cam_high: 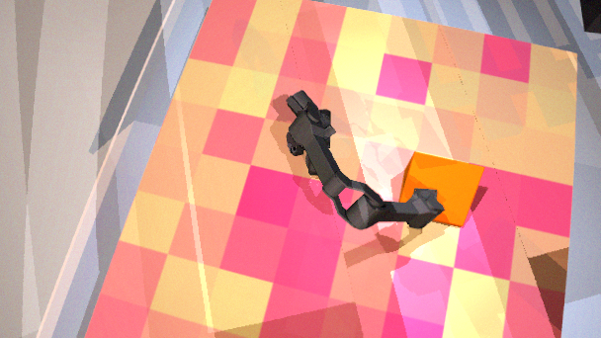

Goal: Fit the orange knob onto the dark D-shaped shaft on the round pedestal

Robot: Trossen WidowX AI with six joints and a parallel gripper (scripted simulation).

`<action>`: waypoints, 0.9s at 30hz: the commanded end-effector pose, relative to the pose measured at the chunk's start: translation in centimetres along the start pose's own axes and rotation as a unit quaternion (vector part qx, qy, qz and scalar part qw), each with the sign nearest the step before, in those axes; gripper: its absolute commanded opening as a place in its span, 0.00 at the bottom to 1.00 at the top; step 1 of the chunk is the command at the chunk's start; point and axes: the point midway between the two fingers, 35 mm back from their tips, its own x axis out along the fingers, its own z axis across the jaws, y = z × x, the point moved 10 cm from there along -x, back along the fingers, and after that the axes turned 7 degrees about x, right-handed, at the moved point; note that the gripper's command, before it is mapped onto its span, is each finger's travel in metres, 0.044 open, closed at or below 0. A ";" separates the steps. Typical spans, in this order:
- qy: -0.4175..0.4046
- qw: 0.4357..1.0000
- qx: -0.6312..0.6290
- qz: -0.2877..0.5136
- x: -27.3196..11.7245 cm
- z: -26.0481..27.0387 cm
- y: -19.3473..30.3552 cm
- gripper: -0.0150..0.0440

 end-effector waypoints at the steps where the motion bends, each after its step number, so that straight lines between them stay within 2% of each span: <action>1: 0.003 1.000 -0.004 -0.002 -0.4 0.2 -0.1 0.25; 27: 0.003 1.000 -0.004 -0.002 0.0 0.0 -0.2 0.25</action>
